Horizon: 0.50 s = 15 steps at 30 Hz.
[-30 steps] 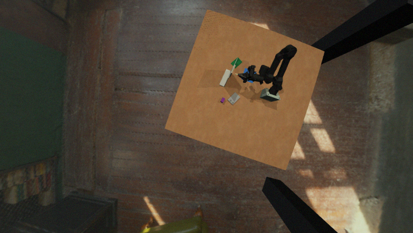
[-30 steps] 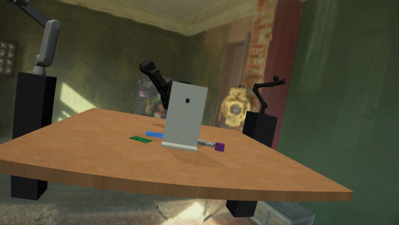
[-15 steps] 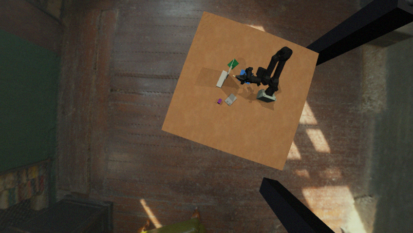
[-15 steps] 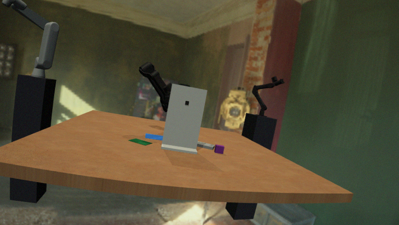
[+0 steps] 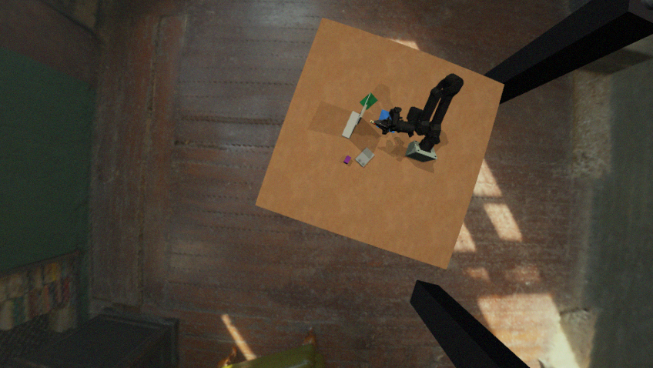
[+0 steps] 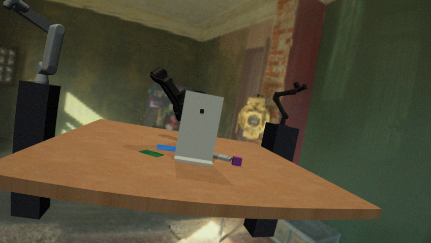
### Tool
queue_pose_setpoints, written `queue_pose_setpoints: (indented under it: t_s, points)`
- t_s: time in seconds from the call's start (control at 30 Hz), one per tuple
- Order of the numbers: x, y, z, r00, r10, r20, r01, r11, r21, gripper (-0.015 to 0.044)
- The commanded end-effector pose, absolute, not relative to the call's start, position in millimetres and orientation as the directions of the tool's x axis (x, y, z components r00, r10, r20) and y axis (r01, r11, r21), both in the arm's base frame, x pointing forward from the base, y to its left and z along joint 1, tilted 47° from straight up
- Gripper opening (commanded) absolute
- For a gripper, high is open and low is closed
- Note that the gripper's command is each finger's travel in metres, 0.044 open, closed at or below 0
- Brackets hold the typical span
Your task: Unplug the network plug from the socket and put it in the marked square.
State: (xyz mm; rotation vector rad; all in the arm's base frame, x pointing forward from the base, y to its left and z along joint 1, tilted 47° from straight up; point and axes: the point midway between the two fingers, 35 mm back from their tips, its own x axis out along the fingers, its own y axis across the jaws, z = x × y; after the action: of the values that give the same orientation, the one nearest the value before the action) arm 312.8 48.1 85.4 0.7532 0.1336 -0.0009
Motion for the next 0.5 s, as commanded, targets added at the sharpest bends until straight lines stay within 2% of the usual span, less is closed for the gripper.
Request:
queue_pose_setpoints:
  t_s: [0.0, 0.47]
  points:
    - [309, 48, 86, 0.992, 0.044, -0.119, 0.050, 0.727, 0.685, 0.0000]
    - [308, 61, 95, 0.992, 0.047, -0.121, 0.049, 0.729, 0.682, 0.0000]
